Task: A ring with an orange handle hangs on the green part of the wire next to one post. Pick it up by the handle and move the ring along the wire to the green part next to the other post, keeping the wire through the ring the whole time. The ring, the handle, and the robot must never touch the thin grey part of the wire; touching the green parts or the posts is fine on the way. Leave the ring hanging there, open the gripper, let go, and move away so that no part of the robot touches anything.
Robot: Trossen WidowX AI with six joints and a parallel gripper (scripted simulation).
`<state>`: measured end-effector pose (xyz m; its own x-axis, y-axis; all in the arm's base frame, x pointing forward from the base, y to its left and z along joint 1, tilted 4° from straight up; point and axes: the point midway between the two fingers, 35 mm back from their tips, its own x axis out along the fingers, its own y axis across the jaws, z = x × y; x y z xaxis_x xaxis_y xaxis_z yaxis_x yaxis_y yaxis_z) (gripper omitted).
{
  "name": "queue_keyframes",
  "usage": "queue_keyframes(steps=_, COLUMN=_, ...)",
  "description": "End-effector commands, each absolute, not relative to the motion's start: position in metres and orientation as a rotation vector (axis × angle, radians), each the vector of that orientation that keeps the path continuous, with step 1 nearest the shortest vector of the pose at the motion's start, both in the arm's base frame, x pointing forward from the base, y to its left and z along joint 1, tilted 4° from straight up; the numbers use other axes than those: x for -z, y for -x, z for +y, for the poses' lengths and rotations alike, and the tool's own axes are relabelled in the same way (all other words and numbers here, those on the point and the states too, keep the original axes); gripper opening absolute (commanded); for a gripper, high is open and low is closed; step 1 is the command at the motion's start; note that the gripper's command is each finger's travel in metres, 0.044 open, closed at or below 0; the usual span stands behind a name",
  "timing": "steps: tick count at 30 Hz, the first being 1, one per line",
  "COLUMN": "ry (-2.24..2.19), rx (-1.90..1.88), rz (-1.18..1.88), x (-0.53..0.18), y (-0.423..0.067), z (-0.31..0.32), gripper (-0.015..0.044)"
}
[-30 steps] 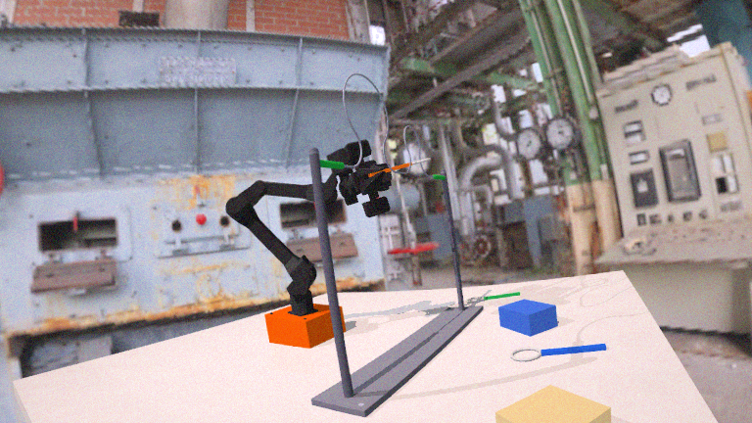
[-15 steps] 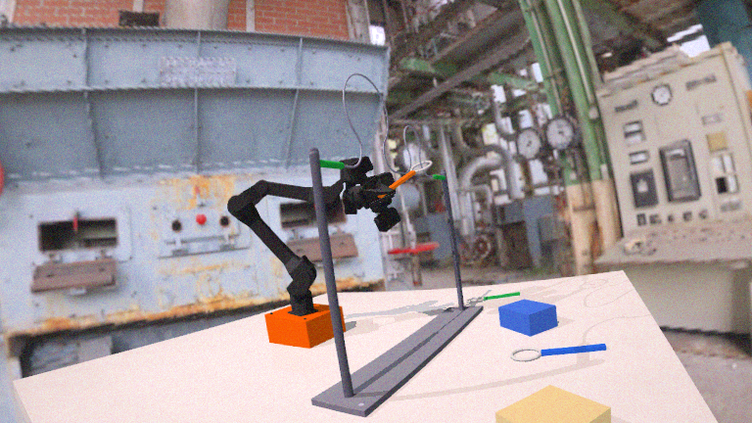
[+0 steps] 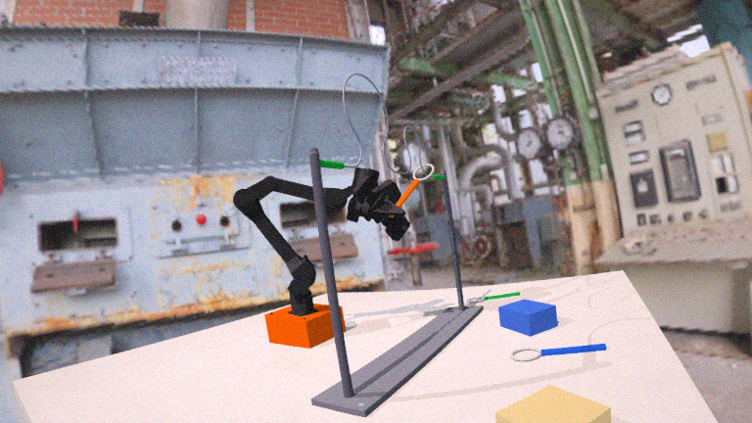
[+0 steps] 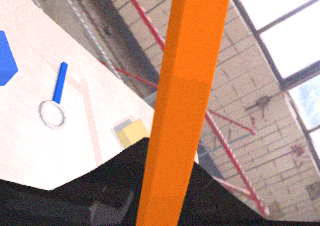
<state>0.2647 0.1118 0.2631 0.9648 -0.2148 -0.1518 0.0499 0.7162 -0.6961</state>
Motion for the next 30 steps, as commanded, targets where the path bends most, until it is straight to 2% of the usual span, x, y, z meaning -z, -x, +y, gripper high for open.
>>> queue_keyframes(steps=1, ry=0.68, rx=0.131, rz=0.243, x=-0.256, y=-0.264, z=0.123, gripper=-0.015)
queue_keyframes(steps=30, ry=0.13, rx=-0.014, rz=0.337, x=-0.223, y=-0.252, z=0.213, gripper=-0.015)
